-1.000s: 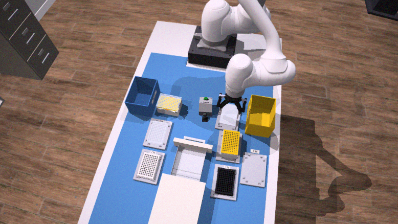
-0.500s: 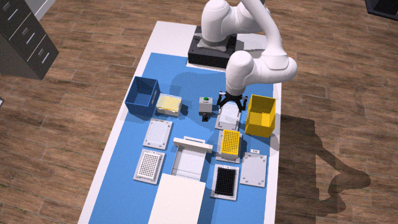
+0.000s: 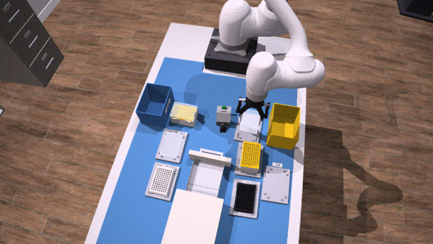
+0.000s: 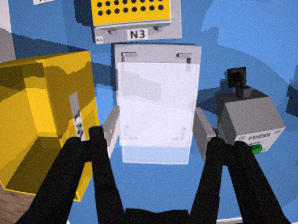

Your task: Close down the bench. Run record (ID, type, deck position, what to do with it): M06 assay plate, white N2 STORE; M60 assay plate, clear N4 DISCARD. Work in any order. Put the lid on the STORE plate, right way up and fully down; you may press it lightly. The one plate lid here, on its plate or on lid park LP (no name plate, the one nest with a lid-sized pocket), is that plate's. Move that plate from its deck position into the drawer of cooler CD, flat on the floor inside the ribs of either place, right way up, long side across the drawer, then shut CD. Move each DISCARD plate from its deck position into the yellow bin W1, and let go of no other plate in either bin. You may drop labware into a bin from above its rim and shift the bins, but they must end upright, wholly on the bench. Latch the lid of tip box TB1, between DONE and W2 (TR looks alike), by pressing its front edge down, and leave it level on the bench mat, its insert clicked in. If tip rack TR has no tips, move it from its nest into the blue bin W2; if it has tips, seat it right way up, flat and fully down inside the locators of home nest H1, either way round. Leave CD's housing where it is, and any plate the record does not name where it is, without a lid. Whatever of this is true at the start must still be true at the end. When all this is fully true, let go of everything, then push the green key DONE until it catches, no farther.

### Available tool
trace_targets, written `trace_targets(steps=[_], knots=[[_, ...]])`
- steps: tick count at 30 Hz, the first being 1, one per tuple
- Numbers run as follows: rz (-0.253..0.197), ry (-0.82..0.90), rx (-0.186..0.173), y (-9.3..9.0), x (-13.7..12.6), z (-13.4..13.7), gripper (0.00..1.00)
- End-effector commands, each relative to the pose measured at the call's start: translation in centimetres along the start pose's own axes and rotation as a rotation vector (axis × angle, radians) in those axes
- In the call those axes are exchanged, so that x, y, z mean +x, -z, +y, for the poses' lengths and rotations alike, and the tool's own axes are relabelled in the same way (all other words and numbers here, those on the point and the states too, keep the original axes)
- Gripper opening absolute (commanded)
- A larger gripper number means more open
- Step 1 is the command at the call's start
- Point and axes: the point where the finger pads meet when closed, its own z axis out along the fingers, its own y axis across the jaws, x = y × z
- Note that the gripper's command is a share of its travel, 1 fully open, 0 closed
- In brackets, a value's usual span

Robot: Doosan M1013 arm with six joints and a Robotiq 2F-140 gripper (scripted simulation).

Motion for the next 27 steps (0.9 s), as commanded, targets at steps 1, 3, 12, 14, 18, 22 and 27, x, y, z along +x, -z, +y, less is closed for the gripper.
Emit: trace_targets(steps=[1, 3, 12, 14, 18, 22, 27], knots=[[0.000, 0.000, 0.000, 0.5, 0.0, 0.0, 0.00], [0.000, 0.000, 0.000, 0.7, 0.0, 0.0, 0.00], [0.000, 0.000, 0.000, 1.7, 0.0, 0.0, 0.00], [0.000, 0.000, 0.000, 1.9, 0.0, 0.0, 0.00], [0.000, 0.000, 0.000, 2.5, 0.0, 0.0, 0.00], [0.000, 0.000, 0.000, 3.0, 0.0, 0.0, 0.00], [0.000, 0.000, 0.000, 3.5, 0.0, 0.0, 0.00]])
